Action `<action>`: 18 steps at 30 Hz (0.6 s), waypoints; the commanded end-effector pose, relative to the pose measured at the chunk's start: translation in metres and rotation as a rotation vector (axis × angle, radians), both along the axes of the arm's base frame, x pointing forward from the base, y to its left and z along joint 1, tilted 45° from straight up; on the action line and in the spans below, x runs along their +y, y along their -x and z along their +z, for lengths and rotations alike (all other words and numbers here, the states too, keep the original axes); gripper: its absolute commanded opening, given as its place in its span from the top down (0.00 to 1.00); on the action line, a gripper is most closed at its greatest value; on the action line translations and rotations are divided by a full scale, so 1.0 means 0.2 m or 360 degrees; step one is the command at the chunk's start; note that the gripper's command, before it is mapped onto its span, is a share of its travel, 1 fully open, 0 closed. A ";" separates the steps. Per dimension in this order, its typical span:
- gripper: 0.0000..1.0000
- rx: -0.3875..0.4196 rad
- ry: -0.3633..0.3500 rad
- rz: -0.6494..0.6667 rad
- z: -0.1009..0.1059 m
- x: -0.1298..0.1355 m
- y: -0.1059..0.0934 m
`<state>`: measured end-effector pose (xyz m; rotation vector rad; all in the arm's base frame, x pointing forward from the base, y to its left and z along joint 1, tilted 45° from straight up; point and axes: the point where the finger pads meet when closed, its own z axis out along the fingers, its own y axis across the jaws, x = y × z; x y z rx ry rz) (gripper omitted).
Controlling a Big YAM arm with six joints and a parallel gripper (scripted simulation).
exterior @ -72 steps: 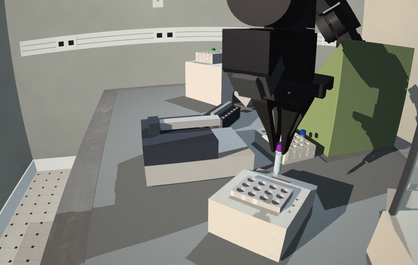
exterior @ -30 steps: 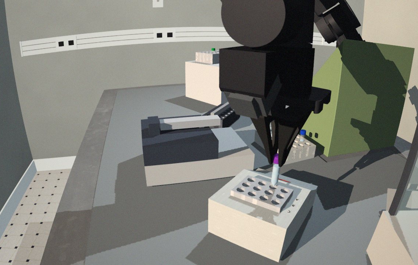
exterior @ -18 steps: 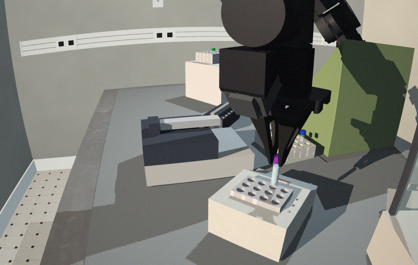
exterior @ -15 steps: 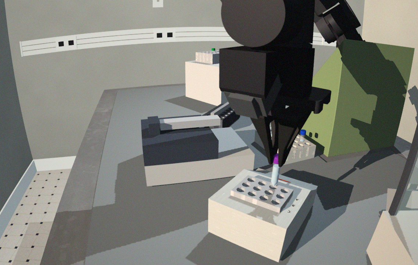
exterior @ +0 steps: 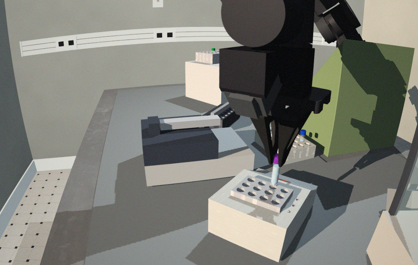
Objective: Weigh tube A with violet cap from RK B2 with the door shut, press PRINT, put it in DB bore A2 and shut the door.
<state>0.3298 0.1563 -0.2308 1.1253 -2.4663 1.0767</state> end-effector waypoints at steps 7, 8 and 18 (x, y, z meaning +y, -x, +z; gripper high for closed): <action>0.91 -0.0025 -0.0028 0.0018 0.00 0.05 -0.05; 0.91 -0.0025 -0.0028 0.0018 0.00 0.05 -0.05; 0.91 -0.0025 -0.0028 0.0018 0.00 0.05 -0.05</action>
